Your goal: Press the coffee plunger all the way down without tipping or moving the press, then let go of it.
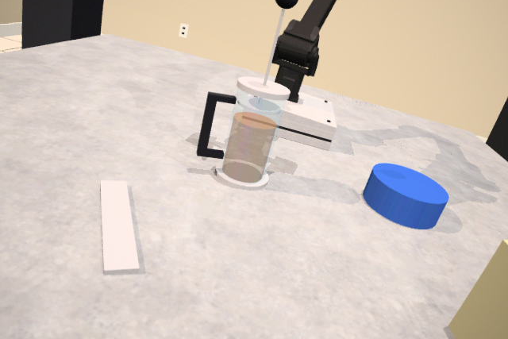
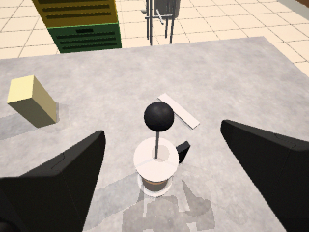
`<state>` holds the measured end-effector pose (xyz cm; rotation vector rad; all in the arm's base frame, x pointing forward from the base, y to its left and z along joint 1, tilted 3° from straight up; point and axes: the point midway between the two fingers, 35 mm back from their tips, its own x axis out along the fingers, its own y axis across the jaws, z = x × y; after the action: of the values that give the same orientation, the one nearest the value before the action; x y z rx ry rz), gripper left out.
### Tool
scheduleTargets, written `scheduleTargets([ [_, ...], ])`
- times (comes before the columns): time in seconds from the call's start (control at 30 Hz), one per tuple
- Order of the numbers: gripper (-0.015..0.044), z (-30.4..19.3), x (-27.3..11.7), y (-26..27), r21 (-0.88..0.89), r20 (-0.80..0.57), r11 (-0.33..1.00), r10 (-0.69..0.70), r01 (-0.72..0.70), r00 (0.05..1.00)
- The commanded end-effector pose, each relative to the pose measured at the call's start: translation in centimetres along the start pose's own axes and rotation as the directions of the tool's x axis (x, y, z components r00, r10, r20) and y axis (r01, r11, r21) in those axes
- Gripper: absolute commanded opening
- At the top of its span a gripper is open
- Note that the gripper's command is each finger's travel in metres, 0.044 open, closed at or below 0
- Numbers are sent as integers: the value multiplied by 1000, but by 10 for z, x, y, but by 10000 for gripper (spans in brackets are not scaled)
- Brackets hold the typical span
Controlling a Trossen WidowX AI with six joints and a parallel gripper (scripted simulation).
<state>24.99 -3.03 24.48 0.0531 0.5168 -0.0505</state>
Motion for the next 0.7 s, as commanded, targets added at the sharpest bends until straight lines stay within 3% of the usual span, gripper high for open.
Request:
scheduleTargets([
  [0.0, 440, -2, 1, 1, 12, 16, 1000, -4, 3, 1000],
  [0.67, 440, -1, 32, 0, 13, 18, 1000, -4, 4, 1000],
])
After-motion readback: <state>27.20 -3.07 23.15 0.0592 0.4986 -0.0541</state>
